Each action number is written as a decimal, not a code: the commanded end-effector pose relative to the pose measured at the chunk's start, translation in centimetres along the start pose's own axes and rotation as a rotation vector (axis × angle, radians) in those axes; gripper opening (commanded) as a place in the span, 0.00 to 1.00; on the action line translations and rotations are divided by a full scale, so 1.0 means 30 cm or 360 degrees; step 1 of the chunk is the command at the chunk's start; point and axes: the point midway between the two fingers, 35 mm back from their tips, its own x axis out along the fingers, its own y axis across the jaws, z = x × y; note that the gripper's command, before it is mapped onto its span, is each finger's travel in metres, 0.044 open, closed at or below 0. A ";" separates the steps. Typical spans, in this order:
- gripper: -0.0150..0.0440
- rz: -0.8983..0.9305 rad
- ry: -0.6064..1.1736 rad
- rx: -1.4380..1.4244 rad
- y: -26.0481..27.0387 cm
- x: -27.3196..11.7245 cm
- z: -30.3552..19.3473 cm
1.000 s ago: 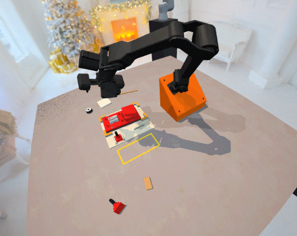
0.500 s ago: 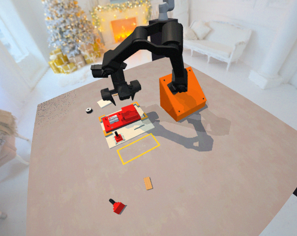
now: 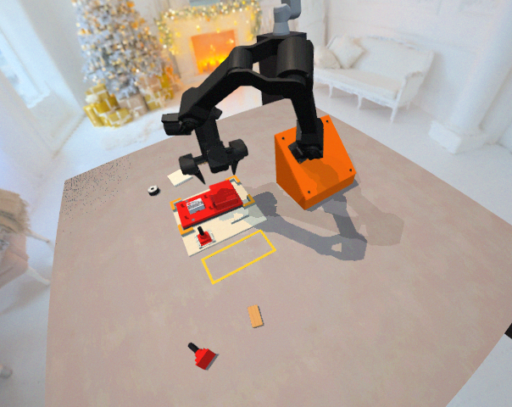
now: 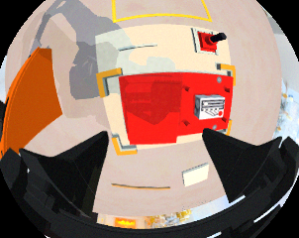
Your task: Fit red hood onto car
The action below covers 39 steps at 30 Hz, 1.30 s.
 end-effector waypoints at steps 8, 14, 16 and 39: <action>1.00 -0.0001 -0.0008 -0.0001 -0.001 0.026 0.002; 1.00 -0.0001 -0.0008 -0.0001 -0.002 0.039 0.001; 1.00 -0.0001 -0.0008 -0.0001 -0.002 0.044 0.001; 1.00 -0.0001 -0.0008 -0.0001 -0.003 0.094 0.000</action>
